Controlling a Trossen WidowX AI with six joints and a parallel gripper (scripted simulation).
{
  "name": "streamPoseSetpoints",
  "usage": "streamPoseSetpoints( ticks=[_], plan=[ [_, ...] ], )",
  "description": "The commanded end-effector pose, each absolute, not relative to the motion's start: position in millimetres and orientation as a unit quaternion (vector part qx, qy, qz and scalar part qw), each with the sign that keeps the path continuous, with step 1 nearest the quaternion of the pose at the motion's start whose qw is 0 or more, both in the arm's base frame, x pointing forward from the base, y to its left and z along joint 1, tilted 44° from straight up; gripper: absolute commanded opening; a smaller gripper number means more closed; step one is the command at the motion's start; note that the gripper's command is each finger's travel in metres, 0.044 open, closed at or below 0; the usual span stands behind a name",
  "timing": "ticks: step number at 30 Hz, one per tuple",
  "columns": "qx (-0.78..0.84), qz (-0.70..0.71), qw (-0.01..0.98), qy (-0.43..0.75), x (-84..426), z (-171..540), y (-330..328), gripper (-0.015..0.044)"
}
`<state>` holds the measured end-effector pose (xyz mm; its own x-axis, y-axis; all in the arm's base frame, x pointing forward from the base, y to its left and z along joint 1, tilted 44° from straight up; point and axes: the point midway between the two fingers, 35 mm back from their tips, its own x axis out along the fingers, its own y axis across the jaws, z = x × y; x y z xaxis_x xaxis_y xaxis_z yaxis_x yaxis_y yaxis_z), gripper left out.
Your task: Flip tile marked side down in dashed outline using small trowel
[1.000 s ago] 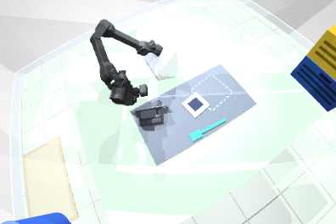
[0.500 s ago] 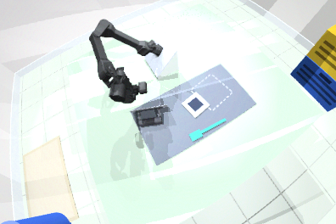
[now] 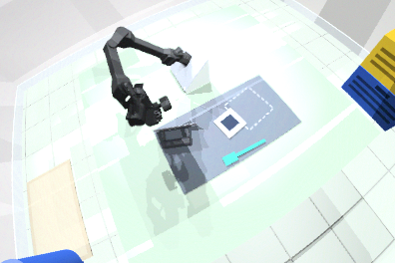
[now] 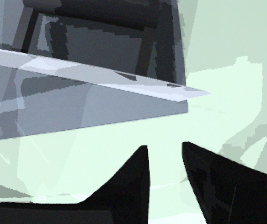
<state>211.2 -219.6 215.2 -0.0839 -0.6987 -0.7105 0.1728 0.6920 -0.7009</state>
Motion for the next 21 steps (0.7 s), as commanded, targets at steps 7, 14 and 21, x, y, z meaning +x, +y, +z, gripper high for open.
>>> streamPoseSetpoints(
  ticks=[7, 14, 21],
  plan=[
    [-0.303, -0.228, 0.605, 0.700, 234.0, 226.4, -232.7, 0.0100],
    [-0.373, -0.143, 0.565, 0.722, 250.5, 232.3, -241.9, 0.0100],
    [-0.437, -0.056, 0.516, 0.734, 266.7, 236.7, -251.2, 0.0100]
  ],
)
